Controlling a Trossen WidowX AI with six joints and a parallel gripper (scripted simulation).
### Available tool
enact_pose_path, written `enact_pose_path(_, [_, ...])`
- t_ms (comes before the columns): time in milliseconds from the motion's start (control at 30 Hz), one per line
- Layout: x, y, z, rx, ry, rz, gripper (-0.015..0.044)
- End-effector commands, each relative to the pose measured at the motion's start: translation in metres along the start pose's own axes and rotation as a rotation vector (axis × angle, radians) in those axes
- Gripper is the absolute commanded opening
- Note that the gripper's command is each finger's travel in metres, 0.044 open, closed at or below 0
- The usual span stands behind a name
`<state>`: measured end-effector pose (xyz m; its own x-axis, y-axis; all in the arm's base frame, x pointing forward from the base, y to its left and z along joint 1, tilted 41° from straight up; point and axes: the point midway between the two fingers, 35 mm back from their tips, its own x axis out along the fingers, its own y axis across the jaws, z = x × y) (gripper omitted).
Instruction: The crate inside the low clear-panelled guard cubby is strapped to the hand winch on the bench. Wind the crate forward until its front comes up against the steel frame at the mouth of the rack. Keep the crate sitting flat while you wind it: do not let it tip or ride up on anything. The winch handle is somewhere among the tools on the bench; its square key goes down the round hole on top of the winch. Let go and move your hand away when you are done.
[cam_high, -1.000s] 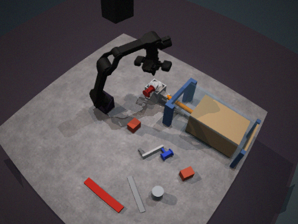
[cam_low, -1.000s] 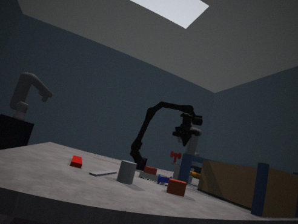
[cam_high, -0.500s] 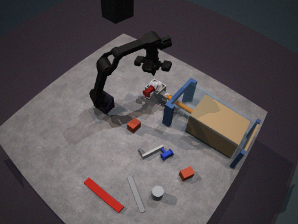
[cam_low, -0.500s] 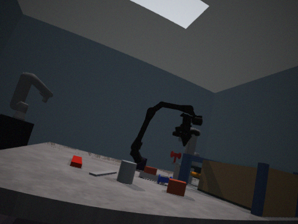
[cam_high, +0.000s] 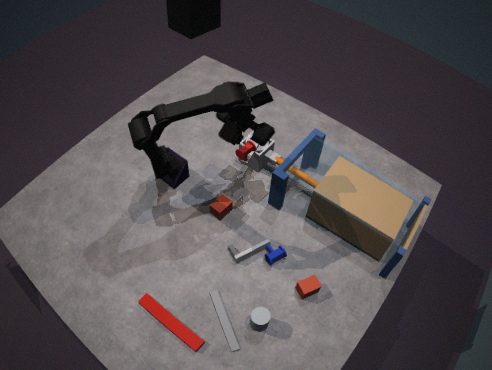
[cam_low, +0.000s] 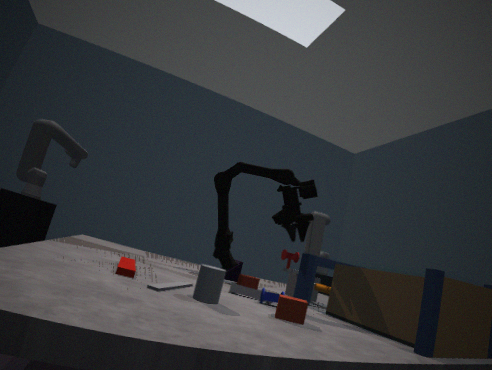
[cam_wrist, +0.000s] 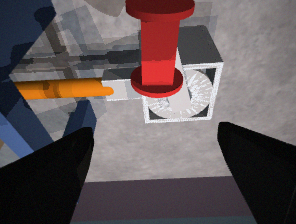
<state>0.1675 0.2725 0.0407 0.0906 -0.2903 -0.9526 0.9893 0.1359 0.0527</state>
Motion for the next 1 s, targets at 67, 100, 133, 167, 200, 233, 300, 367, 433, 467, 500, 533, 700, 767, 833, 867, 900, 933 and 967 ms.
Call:
enact_pose_path(67, [0.003, -0.003, 0.003, 0.033, 0.033, -0.007, 0.0440])
enact_pose_path(100, [0.004, -0.003, 0.003, 0.033, 0.033, -0.007, 0.0440])
enact_pose_path(133, [0.004, -0.003, 0.003, 0.033, 0.033, -0.007, 0.0440])
enact_pose_path(167, [0.005, -0.003, 0.004, 0.033, 0.033, -0.007, 0.0440])
enact_pose_path(200, [0.006, -0.003, 0.004, 0.033, 0.033, -0.007, 0.0440])
enact_pose_path(233, [0.007, -0.003, 0.004, 0.033, 0.033, -0.007, 0.0440])
enact_pose_path(300, [0.010, -0.002, 0.005, 0.033, 0.033, -0.007, 0.0440])
enact_pose_path(367, [0.013, -0.002, 0.006, 0.033, 0.033, -0.007, 0.0440])
enact_pose_path(433, [0.016, -0.002, 0.008, 0.033, 0.033, -0.007, 0.0440])
enact_pose_path(467, [0.018, -0.002, 0.008, 0.034, 0.033, -0.007, 0.0440])
enact_pose_path(500, [0.019, -0.002, 0.009, 0.034, 0.033, -0.007, 0.0440])
enact_pose_path(533, [0.021, -0.002, 0.009, 0.034, 0.033, -0.007, 0.0440])
enact_pose_path(700, [0.029, -0.002, 0.012, 0.034, 0.033, -0.007, 0.0440])
enact_pose_path(767, [0.032, -0.002, 0.014, 0.034, 0.033, -0.007, 0.0440])
enact_pose_path(833, [0.035, -0.002, 0.015, 0.034, 0.033, -0.007, 0.0440])
enact_pose_path(867, [0.036, -0.002, 0.015, 0.034, 0.033, -0.007, 0.0440])
enact_pose_path(900, [0.038, -0.002, 0.016, 0.034, 0.033, -0.007, 0.0440])
enact_pose_path(933, [0.039, -0.002, 0.017, 0.034, 0.033, -0.007, 0.0440])
enact_pose_path(967, [0.041, -0.002, 0.017, 0.034, 0.033, -0.007, 0.0440])
